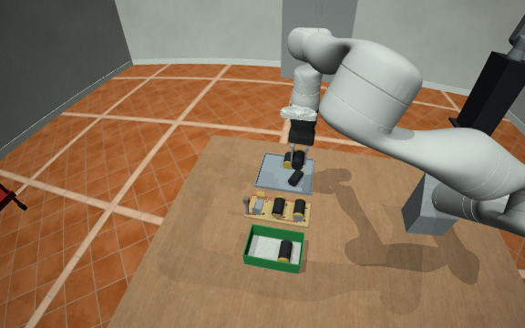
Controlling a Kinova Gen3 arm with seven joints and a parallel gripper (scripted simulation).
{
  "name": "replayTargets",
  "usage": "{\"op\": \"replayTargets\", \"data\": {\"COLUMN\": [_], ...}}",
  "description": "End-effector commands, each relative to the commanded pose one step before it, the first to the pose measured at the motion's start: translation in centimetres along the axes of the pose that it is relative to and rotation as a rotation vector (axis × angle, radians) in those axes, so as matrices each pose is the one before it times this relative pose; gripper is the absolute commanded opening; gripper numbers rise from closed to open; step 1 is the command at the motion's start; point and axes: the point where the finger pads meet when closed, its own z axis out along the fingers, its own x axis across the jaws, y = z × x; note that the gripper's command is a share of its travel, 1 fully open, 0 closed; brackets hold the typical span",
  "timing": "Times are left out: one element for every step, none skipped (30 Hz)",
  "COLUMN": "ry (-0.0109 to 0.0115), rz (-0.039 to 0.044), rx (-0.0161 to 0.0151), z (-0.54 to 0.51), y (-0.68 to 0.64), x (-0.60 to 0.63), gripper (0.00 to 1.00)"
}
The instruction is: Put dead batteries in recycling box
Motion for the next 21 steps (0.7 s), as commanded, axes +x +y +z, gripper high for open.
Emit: {"op": "replayTargets", "data": {"ry": [0.0046,0.0,0.0,0.0,0.0,0.0,0.0,0.0,0.0,0.0,0.0,0.0,0.0,0.0,0.0,0.0,0.0,0.0,0.0,0.0,0.0], "rz": [-0.03909,0.0,0.0,0.0,0.0,0.0,0.0,0.0,0.0,0.0,0.0,0.0,0.0,0.0,0.0,0.0,0.0,0.0,0.0,0.0,0.0], "rx": [-0.01015,0.0,0.0,0.0,0.0,0.0,0.0,0.0,0.0,0.0,0.0,0.0,0.0,0.0,-0.00001,0.0,0.0,0.0,0.0,0.0,0.0], "z": [-0.442,0.0,0.0,0.0,0.0,0.0,0.0,0.0,0.0,0.0,0.0,0.0,0.0,0.0,0.0,0.0,0.0,0.0,0.0,0.0,0.0], "y": [-4.953,-1.255,-1.269,-1.279,-1.277,-1.213,-1.139,-1.073,0.0,0.0,-1.012,-0.953,-0.897,-0.844,-0.79,-0.74,-0.689,-0.641,-0.593,-0.544,-0.498], "x": [1.43,0.25,0.252,0.254,0.254,0.241,0.227,0.214,0.0,0.0,0.201,0.19,0.178,0.167,0.158,0.147,0.137,0.127,0.117,0.108,0.099], "gripper": [0.57,0.57,0.57,0.57,0.57,0.57,0.57,0.57,0.57,0.57,0.57,0.57,0.57,0.57,0.57,0.57,0.57,0.57,0.57,0.57,0.57]}}
